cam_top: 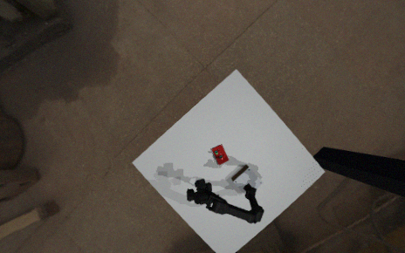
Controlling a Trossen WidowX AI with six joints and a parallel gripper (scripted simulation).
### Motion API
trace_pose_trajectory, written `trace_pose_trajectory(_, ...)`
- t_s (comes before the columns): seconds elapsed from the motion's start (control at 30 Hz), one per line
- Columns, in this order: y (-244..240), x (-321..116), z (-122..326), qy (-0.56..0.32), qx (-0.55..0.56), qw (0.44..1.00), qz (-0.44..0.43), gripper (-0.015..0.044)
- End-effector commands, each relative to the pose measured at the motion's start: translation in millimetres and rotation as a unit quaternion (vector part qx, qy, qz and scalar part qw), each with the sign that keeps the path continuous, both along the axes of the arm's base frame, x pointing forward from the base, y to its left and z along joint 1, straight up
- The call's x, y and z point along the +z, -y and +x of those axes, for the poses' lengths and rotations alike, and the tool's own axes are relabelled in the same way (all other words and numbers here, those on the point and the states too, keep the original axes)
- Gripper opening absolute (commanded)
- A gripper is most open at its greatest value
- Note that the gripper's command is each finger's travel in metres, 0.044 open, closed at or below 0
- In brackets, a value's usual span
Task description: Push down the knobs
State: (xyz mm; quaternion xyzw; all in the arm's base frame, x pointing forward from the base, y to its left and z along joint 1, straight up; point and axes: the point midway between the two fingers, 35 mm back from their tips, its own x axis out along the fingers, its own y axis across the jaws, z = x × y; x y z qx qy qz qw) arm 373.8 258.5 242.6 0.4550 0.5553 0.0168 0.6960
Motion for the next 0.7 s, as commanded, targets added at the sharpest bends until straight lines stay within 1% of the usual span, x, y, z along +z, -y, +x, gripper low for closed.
trace_pose_trajectory(0.0, 1.4, -1.0, 0.5, 0.001, 0.001, 1.000, -0.003, 0.0374)
trace_pose_trajectory(0.23, 55.3, -37.4, 15.3, 0.017, 0.043, 0.994, -0.104, 0.0190)
trace_pose_trajectory(0.47, 116.3, -74.3, 19.2, 0.011, 0.107, 0.973, -0.203, 0.0006)
trace_pose_trajectory(0.67, 167.8, -102.6, 12.5, -0.011, 0.175, 0.946, -0.272, 0.0000)
